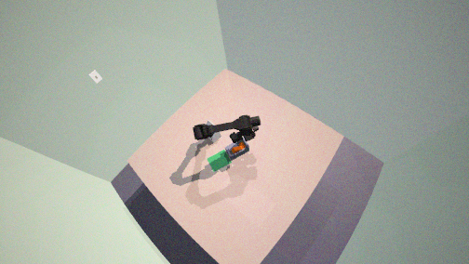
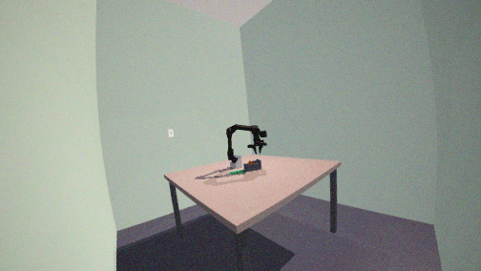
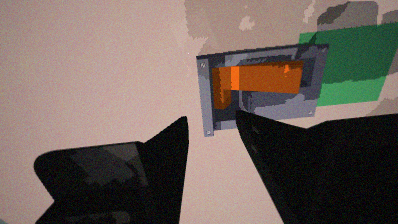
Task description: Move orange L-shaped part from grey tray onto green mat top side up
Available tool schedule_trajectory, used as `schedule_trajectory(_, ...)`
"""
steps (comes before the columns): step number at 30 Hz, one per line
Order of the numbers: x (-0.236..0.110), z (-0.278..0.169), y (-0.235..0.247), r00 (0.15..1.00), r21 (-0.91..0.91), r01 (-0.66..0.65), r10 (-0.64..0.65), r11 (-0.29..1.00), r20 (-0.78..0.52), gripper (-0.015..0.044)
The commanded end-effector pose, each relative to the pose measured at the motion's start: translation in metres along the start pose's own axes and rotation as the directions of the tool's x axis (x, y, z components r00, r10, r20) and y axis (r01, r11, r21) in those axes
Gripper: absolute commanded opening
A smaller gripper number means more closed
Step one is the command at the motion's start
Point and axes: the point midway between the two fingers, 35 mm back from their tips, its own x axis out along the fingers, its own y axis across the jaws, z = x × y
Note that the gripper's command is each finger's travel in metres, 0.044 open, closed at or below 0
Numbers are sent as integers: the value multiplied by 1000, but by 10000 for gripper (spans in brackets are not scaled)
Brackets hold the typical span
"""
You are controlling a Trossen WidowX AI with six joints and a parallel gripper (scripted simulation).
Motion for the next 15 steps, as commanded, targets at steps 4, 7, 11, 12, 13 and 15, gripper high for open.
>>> schedule_trajectory(4, 0, 0, 0, 1000, -2, -1, 1, 1000, 1, 180)
schedule_trajectory(7, 0, 0, 0, 1000, -2, -1, 1, 1000, 1, 180)
schedule_trajectory(11, 0, 0, 0, 1000, -2, -1, 1, 1000, 1, 180)
schedule_trajectory(12, 0, 0, 0, 1000, -2, -1, 1, 1000, 1, 180)
schedule_trajectory(13, 2, 0, 0, 1000, 0, 0, 0, 1000, 0, 180)
schedule_trajectory(15, 15, 1, 1, 1000, 1, 2, -2, 1000, -2, 180)
